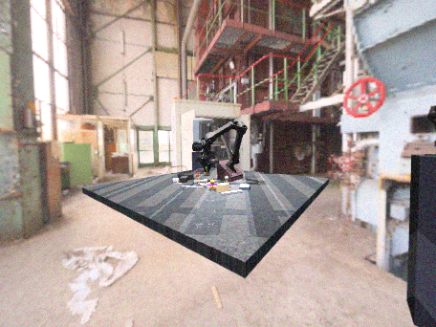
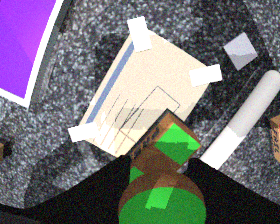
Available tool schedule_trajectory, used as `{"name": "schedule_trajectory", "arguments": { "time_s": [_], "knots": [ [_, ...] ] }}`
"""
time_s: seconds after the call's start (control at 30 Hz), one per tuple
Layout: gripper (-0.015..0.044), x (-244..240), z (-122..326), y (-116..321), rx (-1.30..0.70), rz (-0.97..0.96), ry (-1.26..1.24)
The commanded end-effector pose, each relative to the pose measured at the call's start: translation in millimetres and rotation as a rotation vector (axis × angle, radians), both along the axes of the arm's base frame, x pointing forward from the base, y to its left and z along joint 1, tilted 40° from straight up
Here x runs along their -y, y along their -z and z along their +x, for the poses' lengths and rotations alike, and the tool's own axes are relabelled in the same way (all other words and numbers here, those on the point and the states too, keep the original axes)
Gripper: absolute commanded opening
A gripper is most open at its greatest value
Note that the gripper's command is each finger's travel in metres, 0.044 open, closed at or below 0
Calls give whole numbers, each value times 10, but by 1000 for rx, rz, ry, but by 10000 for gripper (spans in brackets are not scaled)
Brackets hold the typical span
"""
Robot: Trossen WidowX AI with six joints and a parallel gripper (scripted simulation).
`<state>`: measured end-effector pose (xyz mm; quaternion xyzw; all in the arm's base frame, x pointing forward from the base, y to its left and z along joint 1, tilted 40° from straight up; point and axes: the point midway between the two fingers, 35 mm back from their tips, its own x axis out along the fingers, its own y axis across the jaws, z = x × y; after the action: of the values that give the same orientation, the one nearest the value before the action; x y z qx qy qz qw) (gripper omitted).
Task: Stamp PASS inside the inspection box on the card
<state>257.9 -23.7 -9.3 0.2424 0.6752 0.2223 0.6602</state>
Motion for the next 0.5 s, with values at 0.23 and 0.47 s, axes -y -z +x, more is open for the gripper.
{"name": "schedule_trajectory", "arguments": {
  "time_s": [0.23, 0.47],
  "knots": [
    [0, -59, -13, 67, -5, 4, 4],
    [0, -89, -12, 103, -5, 4, 5]
  ]
}}
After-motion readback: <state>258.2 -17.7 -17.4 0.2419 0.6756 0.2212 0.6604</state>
